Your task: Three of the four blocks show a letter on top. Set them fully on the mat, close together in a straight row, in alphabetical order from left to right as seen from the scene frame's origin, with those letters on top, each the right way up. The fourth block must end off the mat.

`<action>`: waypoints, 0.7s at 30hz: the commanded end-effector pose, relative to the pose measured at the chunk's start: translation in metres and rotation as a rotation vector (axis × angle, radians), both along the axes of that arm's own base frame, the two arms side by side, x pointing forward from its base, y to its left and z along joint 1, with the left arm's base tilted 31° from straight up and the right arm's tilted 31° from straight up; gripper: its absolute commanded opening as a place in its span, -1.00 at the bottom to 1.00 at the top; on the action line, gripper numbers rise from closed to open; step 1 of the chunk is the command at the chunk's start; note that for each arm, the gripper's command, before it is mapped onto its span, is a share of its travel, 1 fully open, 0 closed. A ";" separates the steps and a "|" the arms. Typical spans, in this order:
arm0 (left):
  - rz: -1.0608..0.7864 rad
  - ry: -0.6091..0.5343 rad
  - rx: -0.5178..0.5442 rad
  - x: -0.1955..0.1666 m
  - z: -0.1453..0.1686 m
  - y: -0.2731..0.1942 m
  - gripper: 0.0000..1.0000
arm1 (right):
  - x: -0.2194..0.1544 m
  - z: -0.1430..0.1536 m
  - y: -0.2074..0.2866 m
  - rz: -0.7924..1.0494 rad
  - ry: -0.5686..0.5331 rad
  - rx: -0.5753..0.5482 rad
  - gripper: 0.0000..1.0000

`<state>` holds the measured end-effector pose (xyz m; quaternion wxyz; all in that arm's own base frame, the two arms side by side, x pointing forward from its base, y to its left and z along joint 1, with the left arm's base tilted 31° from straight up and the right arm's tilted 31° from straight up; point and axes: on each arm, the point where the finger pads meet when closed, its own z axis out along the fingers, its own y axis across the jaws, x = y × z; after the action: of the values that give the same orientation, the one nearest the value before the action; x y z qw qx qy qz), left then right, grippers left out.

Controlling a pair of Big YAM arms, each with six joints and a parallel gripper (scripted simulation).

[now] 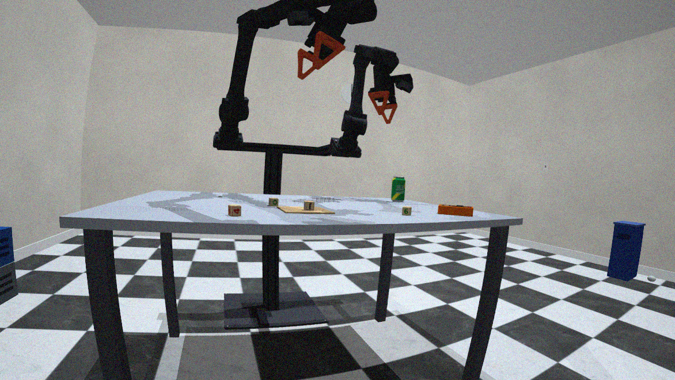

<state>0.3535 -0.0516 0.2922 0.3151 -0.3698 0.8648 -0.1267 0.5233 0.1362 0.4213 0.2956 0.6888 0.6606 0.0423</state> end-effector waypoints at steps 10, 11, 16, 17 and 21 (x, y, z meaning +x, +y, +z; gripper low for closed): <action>-0.002 -0.016 -0.002 0.001 0.007 -0.001 1.00 | -0.004 0.012 0.000 0.002 -0.023 0.008 1.00; -0.002 -0.016 -0.002 0.001 0.007 -0.001 1.00 | -0.004 0.012 0.000 0.002 -0.023 0.008 1.00; -0.002 -0.016 -0.002 0.001 0.007 -0.001 1.00 | -0.004 0.012 0.000 0.002 -0.023 0.008 1.00; -0.002 -0.016 -0.002 0.001 0.007 -0.001 1.00 | -0.004 0.012 0.000 0.002 -0.023 0.008 1.00; -0.040 -0.016 0.041 0.006 -0.008 0.001 1.00 | -0.011 0.009 0.003 0.019 -0.029 0.004 1.00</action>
<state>0.3540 -0.0513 0.2894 0.3173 -0.3646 0.8666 -0.1243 0.5221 0.1356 0.4182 0.2957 0.6886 0.6608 0.0414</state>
